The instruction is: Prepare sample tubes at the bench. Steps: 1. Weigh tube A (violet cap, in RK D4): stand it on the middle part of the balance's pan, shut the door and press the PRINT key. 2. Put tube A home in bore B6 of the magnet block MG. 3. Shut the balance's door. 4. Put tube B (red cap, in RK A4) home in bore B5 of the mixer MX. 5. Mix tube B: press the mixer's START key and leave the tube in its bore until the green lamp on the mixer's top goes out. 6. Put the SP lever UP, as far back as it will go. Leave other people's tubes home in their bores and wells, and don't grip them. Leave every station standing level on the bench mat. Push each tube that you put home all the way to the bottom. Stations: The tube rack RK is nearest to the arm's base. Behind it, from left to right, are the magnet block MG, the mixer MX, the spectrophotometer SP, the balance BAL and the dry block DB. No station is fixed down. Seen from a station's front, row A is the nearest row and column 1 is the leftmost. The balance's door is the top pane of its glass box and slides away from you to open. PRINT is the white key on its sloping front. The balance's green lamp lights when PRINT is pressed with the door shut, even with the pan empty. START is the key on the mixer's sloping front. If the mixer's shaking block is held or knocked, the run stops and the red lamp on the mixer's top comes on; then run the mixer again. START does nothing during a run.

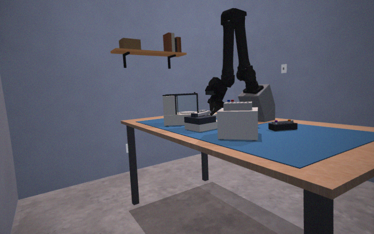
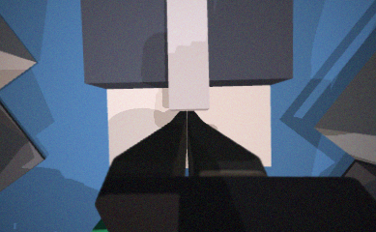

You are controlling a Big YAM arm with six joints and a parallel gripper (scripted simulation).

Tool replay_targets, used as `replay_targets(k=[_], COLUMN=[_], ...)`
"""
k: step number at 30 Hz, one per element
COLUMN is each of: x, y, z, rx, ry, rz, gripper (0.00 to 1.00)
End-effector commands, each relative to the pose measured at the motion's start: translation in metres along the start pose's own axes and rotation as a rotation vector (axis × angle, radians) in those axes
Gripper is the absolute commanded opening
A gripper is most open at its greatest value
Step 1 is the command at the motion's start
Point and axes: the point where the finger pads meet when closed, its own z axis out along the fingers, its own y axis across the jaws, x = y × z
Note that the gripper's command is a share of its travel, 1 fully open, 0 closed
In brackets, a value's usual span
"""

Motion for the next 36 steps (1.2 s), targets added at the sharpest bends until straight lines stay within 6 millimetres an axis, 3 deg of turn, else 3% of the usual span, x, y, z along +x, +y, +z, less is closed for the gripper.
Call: replay_targets(k=[1, 36], x=[-0.069, -0.059], y=[0.004, -0.01], z=[0.011, 0.015], rx=[-0.021, 0.002], ry=[-0.153, -0.13], rz=[-0.037, -0.032], gripper=[0.0, 0.0])
